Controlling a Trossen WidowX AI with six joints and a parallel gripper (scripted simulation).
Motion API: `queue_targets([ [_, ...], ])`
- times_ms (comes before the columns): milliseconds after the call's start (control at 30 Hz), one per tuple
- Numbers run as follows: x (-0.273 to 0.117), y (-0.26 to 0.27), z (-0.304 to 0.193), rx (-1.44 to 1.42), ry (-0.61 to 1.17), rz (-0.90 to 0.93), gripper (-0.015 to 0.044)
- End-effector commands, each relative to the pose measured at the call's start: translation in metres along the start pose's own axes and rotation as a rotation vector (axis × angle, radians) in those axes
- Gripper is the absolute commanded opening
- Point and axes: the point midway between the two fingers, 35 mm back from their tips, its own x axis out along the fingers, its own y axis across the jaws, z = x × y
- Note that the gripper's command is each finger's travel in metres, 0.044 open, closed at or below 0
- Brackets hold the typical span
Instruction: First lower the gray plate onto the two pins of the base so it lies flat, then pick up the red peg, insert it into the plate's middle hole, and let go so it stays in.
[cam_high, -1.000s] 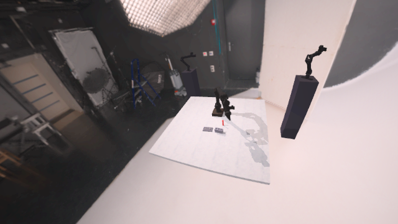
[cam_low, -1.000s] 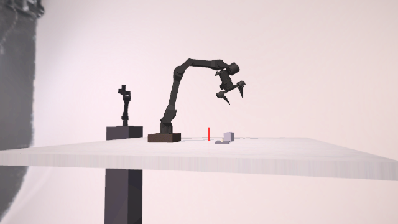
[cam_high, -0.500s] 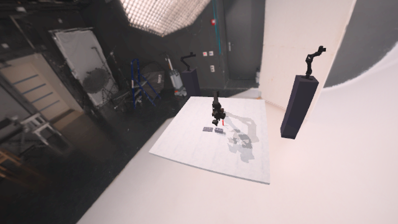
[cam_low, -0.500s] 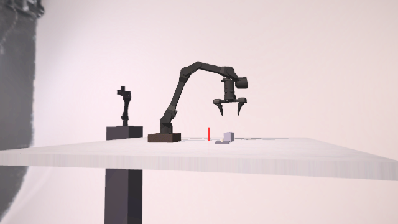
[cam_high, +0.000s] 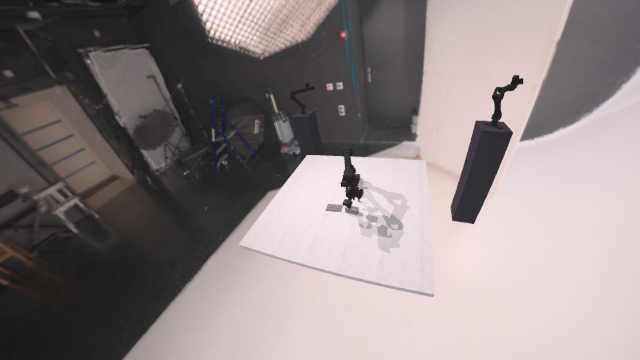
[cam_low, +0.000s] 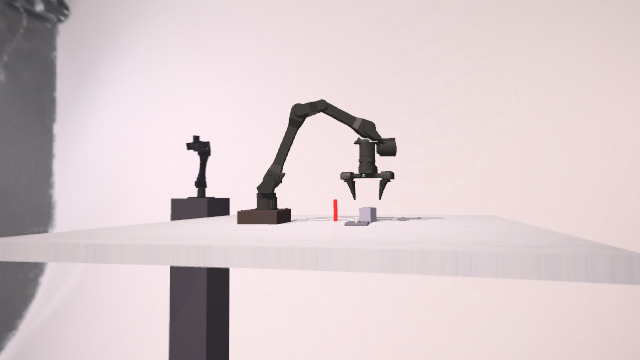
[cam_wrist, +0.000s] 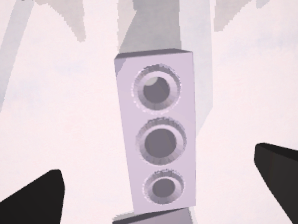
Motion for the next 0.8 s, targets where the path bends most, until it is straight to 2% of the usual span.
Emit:
queue_targets([
  [0,0.009,-0.002,-0.002,0.0,0.0,-0.011,0.044],
  [767,0.042,-0.003,-0.001,0.0,0.0,-0.011,0.044],
])
